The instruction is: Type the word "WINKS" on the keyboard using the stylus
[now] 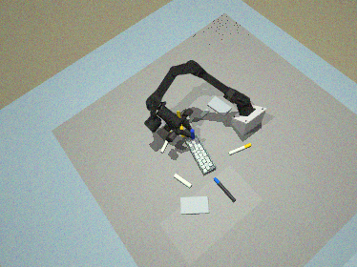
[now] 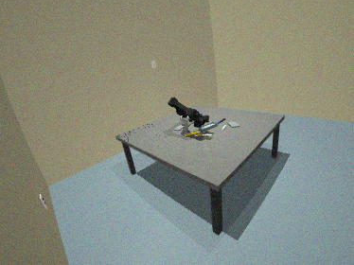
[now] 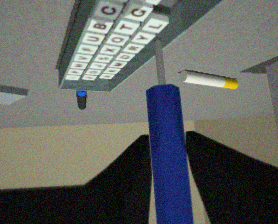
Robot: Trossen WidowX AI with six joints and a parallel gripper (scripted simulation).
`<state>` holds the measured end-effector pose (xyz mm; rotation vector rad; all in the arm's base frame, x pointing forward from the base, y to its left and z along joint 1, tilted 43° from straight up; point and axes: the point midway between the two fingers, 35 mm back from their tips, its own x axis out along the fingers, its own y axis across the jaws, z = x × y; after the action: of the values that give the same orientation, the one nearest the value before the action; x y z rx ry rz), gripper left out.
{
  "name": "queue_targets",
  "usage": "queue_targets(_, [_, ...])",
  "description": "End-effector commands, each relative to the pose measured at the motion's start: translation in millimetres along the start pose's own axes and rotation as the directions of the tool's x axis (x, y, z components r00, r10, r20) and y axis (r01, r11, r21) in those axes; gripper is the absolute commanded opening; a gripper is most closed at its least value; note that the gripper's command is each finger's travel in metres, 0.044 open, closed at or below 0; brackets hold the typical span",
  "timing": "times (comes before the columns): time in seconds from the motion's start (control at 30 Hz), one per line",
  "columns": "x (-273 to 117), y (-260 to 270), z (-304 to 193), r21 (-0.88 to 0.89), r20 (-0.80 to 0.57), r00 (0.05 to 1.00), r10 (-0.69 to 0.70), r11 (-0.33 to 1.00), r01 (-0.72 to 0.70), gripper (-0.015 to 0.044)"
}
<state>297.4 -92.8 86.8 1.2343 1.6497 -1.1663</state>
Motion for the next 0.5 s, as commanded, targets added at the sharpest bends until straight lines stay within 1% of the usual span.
queue_targets(0.0, [2.5,3.2,-1.1,0.0,0.0,1.0,0.001,1.0,-0.001,0.0012])
queue_targets(0.03, [4.9,6.3,-2.4,0.0,0.0,1.0,0.001,1.0,-0.001,0.0])
queue_targets(0.17, [22.1,27.1,-12.4,0.001,0.0,1.0,0.004,1.0,-0.004,0.0])
queue_targets(0.47, [74.9,76.7,-47.7,0.001,-0.006,1.0,0.009,1.0,-0.009,0.0])
